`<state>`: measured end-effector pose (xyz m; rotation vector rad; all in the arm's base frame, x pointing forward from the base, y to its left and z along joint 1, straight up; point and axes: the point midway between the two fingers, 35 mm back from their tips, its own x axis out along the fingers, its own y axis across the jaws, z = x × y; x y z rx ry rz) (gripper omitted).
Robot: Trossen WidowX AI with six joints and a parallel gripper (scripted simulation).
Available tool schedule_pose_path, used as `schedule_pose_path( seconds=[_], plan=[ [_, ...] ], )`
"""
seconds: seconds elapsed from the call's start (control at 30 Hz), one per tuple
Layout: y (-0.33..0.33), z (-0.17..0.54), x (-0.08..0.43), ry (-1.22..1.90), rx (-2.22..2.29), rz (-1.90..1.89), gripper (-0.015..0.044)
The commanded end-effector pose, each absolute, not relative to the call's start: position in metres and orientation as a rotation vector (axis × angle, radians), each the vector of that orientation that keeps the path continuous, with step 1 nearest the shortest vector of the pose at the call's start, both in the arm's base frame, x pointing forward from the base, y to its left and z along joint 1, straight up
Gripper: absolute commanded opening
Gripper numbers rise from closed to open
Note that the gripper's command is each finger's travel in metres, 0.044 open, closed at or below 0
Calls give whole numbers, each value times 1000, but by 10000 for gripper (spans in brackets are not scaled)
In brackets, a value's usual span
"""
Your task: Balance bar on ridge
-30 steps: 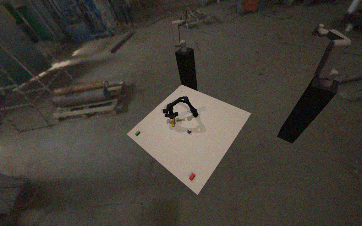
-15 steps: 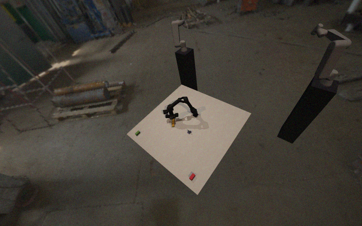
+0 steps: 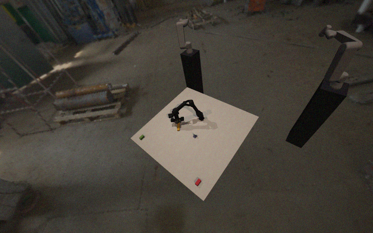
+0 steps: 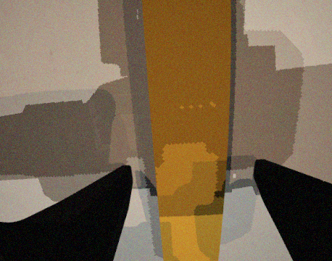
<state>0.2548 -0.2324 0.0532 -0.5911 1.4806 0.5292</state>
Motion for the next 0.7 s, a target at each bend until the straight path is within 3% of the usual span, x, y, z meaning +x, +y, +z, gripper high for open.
schedule_pose_path(
  seconds=[0.0,0.07,0.27,0.53,0.67],
  plan=[
    [-231,51,254,1481,-583,532,315],
    [-231,51,254,1481,-583,532,315],
    [-232,53,255,1481,-591,530,157],
    [-232,53,255,1481,-591,530,104],
    [-233,59,255,1481,-590,530,0]
  ],
)
